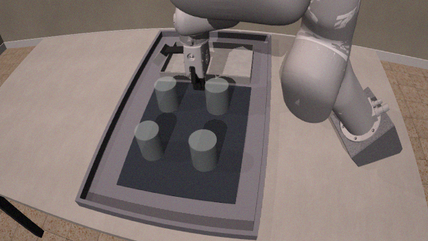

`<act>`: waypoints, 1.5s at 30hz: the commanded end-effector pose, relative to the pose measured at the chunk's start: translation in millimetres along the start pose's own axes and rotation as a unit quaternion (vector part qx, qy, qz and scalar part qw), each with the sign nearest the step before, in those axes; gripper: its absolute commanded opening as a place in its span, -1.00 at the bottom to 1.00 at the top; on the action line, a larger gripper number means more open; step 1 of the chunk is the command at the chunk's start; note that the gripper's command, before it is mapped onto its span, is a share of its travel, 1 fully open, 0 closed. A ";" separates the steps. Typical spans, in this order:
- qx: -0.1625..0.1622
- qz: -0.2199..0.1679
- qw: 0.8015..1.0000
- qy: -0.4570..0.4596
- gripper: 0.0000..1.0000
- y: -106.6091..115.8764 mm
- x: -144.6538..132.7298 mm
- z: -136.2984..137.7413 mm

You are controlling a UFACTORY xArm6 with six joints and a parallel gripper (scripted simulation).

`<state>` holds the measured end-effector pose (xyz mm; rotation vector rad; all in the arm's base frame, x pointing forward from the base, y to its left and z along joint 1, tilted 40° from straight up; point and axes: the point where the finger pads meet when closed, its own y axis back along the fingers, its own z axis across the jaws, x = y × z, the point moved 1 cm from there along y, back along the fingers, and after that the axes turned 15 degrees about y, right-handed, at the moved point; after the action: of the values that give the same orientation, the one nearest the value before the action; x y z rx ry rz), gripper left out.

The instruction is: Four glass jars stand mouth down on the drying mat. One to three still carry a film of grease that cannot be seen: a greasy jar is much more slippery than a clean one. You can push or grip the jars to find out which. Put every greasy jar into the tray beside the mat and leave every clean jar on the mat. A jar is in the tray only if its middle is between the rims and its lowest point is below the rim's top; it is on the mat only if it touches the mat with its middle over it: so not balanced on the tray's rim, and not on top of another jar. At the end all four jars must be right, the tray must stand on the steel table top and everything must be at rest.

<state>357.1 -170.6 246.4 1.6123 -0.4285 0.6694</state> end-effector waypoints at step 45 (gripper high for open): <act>-0.001 0.001 1.000 0.000 -1.00 4.3 -4.5 -0.9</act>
<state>350.7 -170.3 245.7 1.6122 -0.4286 0.6695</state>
